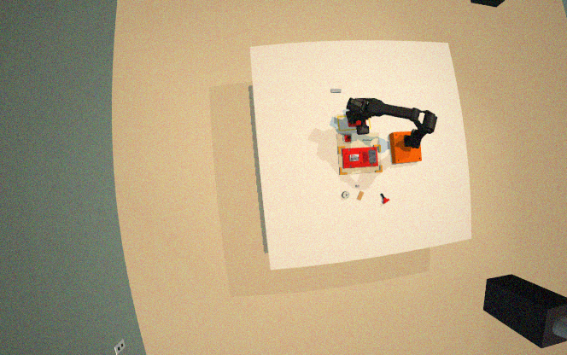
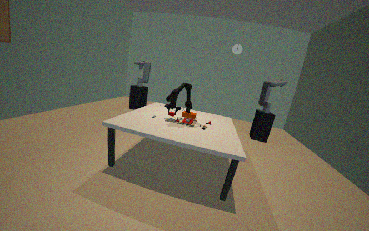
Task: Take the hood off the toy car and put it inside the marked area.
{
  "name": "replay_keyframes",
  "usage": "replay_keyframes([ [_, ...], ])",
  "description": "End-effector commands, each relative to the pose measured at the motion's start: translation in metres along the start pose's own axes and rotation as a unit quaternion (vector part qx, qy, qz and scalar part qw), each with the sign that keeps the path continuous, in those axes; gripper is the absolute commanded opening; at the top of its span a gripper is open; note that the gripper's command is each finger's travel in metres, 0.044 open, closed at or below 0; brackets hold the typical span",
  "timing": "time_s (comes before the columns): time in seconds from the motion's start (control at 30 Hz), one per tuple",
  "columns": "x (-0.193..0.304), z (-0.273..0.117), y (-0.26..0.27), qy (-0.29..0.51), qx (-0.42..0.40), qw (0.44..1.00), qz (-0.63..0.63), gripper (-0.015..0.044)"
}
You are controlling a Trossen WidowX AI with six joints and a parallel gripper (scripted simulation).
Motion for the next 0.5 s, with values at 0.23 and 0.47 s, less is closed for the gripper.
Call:
replay_keyframes([
  [0.23, 0.0012, 0.0083, 0.0002, 0.003, 0.0, 1.0, -0.001, 0.0],
  [0.47, 0.0015, 0.0127, 0.0003, 0.003, 0.0, 1.0, -0.001, 0.0],
])
Point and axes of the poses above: the point midway between the two fingers, 35 mm back from their tips, its own z axis out along the fingers, its own y axis across the jaws, x = y × z, the point moved 8 cm from there along -z, back along the fingers, and after that the axes turned 1 degree about -z, right-handed, at the moved point
